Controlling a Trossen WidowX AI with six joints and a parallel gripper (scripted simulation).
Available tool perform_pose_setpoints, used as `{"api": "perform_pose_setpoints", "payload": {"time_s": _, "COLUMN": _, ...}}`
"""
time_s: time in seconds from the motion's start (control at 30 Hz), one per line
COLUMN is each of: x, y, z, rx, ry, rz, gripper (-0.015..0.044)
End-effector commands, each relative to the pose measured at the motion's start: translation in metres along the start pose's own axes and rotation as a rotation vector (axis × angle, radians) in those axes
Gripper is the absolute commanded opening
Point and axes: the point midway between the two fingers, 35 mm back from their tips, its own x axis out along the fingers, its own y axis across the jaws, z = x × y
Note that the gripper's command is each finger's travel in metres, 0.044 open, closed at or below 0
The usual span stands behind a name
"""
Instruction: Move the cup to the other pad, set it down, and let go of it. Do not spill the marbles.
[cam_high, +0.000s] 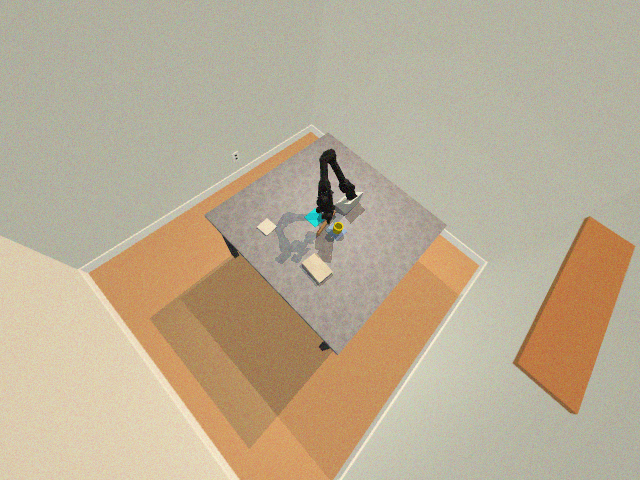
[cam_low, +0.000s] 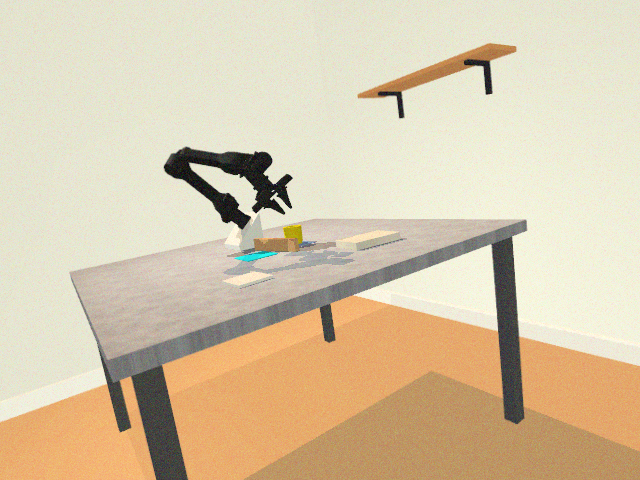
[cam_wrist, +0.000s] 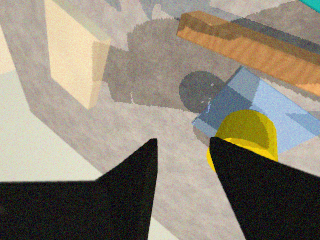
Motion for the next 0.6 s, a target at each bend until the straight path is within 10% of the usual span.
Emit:
{"api": "perform_pose_setpoints", "payload": {"time_s": 0.0, "x": 0.022, "y": -0.035, "z": -0.054, "rx": 0.036, "ry": -0.077, "rz": -0.332, "gripper": 0.0167}}
{"api": "perform_pose_setpoints", "payload": {"time_s": 0.57, "x": 0.027, "y": -0.064, "z": -0.077, "rx": 0.024, "ry": -0.274, "rz": -0.535, "gripper": 0.0167}}
